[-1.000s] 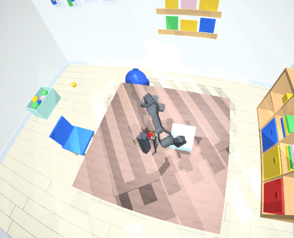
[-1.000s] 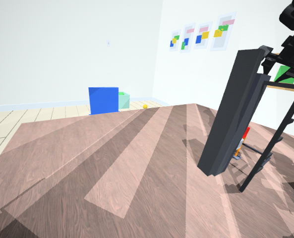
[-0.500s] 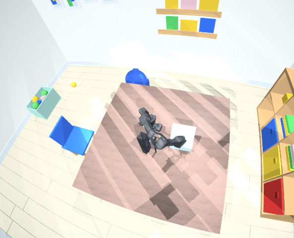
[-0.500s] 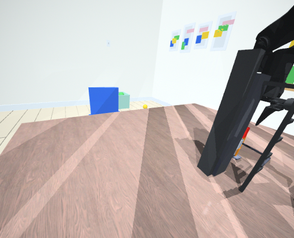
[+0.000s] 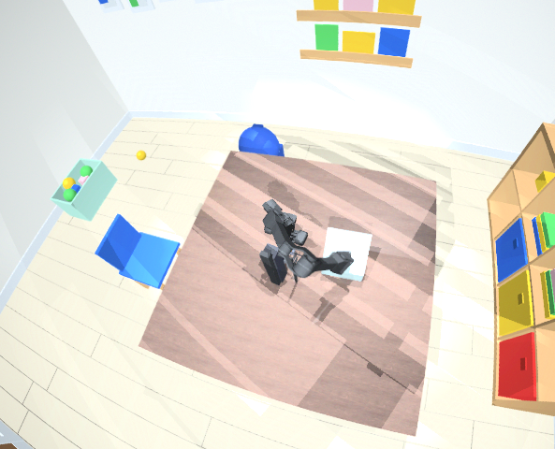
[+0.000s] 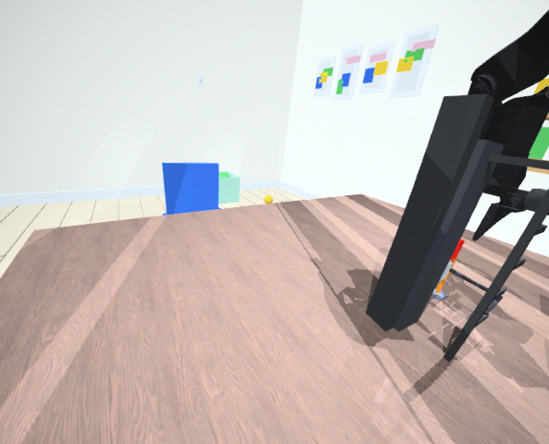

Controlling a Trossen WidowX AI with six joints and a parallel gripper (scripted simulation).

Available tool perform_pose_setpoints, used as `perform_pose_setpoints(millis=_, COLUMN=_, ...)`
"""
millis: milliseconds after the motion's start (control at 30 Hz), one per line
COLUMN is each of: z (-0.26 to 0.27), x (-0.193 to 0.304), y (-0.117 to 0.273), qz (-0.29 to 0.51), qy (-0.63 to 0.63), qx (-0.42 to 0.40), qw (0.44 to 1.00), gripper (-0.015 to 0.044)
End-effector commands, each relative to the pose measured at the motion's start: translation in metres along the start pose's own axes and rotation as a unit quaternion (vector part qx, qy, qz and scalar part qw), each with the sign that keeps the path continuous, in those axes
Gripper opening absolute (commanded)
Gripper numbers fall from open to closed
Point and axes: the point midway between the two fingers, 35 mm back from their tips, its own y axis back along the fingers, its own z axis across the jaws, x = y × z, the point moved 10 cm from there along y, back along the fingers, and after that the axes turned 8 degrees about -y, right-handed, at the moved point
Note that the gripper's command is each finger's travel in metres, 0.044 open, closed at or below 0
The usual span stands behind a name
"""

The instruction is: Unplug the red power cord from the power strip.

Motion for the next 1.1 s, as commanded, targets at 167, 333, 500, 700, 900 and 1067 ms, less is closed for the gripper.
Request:
perform_pose_setpoints(millis=167, z=-0.002, x=0.016, y=0.0, qz=0.003, qy=-0.002, qx=0.0, qw=1.0, gripper=0.016)
perform_pose_setpoints(millis=333, z=-0.004, x=0.024, y=0.0, qz=0.003, qy=-0.002, qx=0.0, qw=1.0, gripper=0.016)
perform_pose_setpoints(millis=500, z=-0.005, x=0.032, y=0.0, qz=0.003, qy=-0.002, qx=0.0, qw=1.0, gripper=0.016)
perform_pose_setpoints(millis=700, z=-0.006, x=0.036, y=0.0, qz=0.004, qy=-0.002, qx=0.0, qw=1.0, gripper=0.016)
perform_pose_setpoints(millis=900, z=-0.006, x=0.036, y=-0.004, qz=0.004, qy=-0.002, qx=0.0, qw=1.0, gripper=0.016)
perform_pose_setpoints(millis=1067, z=-0.006, x=0.036, y=-0.011, qz=0.004, qy=-0.002, qx=0.0, qw=1.0, gripper=0.016)
